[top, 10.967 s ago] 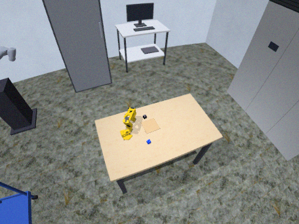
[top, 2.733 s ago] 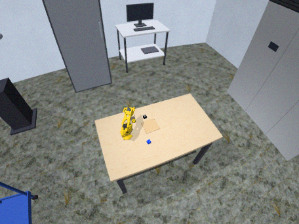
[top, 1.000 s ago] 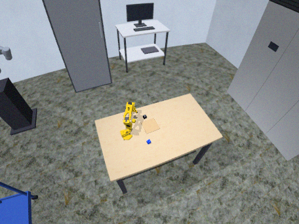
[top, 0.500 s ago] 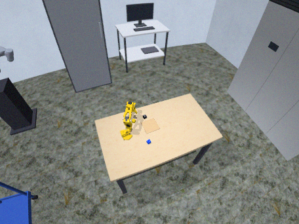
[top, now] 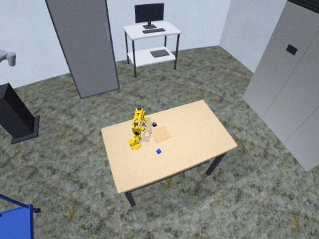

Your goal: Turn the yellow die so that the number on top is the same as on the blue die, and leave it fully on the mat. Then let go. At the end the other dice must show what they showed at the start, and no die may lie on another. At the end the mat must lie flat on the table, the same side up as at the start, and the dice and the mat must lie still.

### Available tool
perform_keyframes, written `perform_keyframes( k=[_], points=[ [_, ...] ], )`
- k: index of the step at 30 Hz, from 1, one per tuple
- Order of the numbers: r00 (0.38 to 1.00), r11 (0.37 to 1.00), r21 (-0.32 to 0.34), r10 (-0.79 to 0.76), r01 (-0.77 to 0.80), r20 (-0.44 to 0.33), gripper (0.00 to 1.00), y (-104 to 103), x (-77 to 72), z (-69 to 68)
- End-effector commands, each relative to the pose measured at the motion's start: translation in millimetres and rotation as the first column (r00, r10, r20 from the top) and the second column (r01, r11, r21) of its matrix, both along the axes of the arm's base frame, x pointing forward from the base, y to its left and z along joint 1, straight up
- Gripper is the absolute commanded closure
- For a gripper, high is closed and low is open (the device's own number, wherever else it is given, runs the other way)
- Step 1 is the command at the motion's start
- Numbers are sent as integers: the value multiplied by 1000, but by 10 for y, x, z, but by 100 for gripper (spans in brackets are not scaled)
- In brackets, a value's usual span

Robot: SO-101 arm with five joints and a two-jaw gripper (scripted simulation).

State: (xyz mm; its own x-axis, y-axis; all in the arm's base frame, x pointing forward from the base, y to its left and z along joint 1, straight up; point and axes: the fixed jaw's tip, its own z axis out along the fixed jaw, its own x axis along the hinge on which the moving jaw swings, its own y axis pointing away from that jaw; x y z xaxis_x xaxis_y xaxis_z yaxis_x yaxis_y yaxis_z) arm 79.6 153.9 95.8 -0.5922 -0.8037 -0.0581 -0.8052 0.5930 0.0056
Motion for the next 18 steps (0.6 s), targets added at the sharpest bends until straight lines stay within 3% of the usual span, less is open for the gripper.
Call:
perform_keyframes(
  k=[1, 4, 12, 18],
  points=[
    [1000, 999, -39, -1, 0, -23, 65, 22, 4, -62],
    [999, 998, -66, -2, -1, -39, 65, 14, -1, -107],
    [990, 970, -242, -18, -16, -139, 65, -73, -51, -395],
    [987, 960, -278, -23, -22, -159, 65, -98, -65, -452]
  ],
)
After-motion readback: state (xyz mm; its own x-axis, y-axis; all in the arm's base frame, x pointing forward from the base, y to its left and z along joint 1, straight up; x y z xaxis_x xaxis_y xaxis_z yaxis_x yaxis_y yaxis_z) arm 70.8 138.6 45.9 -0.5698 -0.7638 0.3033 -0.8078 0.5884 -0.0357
